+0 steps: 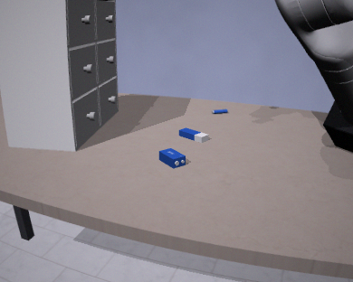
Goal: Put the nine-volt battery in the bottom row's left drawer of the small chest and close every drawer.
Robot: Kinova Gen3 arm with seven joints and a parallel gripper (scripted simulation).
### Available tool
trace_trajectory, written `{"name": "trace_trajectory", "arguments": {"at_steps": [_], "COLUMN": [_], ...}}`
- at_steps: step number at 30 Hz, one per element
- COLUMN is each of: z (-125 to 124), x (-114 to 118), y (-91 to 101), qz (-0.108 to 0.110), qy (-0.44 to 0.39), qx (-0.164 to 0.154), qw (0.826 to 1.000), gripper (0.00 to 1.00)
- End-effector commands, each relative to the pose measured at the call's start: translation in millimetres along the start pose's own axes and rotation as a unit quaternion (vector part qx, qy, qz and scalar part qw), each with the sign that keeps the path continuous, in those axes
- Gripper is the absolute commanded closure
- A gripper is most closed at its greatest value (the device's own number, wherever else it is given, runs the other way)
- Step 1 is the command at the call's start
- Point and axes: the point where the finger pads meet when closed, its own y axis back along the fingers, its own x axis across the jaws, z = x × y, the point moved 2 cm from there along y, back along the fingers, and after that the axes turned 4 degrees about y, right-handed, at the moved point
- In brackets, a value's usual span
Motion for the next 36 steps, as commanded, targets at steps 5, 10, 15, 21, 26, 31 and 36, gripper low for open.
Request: {"name": "trace_trajectory", "arguments": {"at_steps": [5,10,15,21,26,31,36], "z": [10,18,27,34,46,58,67], "x": [-7,-14,-21,-26,-37,-48,-58], "y": [-5.1,-10.4,-16.8,-22.6,-31.6,-41.7,-50.6], "qz": [0.007,0.011,0.017,0.025,0.028,0.032,0.034], "qy": [-0.062,-0.133,-0.213,-0.282,-0.371,-0.461,-0.531], "qx": [-0.004,-0.008,-0.010,-0.007,-0.009,-0.006,-0.003], "qw": [0.998,0.991,0.977,0.959,0.928,0.887,0.847], "gripper": [0.00,0.00,0.00,0.00,0.00,0.00,0.00]}}
